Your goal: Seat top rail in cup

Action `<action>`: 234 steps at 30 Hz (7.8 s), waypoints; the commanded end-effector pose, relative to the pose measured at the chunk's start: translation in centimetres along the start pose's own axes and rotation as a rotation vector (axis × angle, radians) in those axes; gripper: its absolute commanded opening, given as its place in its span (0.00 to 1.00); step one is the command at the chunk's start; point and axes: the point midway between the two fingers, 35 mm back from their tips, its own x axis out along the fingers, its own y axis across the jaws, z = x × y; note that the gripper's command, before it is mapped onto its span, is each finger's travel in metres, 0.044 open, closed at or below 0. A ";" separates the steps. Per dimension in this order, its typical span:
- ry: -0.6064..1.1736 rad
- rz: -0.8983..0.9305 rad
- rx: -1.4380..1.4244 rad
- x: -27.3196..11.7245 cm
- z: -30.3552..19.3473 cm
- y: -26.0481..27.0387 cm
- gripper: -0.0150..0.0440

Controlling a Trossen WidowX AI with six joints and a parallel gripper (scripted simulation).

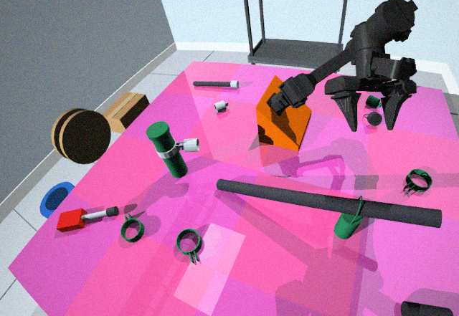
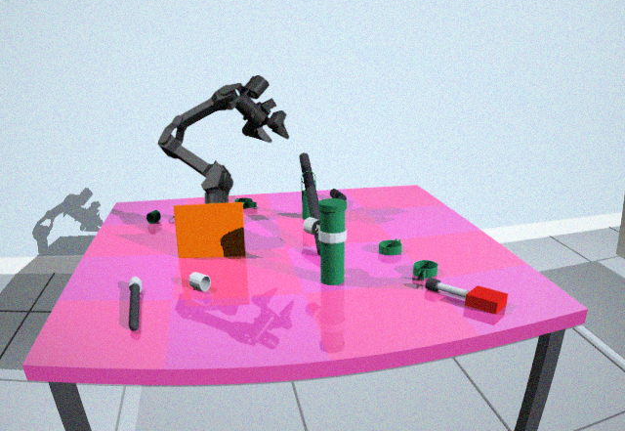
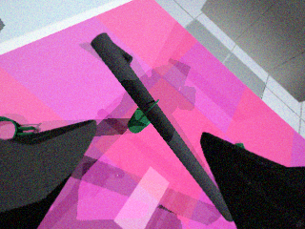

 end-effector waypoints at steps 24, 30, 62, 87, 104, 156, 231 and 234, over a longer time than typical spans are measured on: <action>0.283 -0.171 0.547 1.5 -11.9 -26.4 1.00; 0.359 -0.086 0.163 0.3 -14.0 -29.4 1.00; 0.263 0.420 -1.253 -3.9 -25.2 -36.9 1.00; 0.278 0.462 -1.318 0.7 -28.8 -35.8 1.00; 0.278 0.461 -1.318 3.3 -30.1 -35.4 1.00; 0.324 0.416 -1.205 7.0 -30.7 -34.8 0.25; 0.453 0.291 -0.891 9.2 -28.7 -36.2 0.25; 0.453 0.291 -0.891 9.2 -28.7 -36.2 0.39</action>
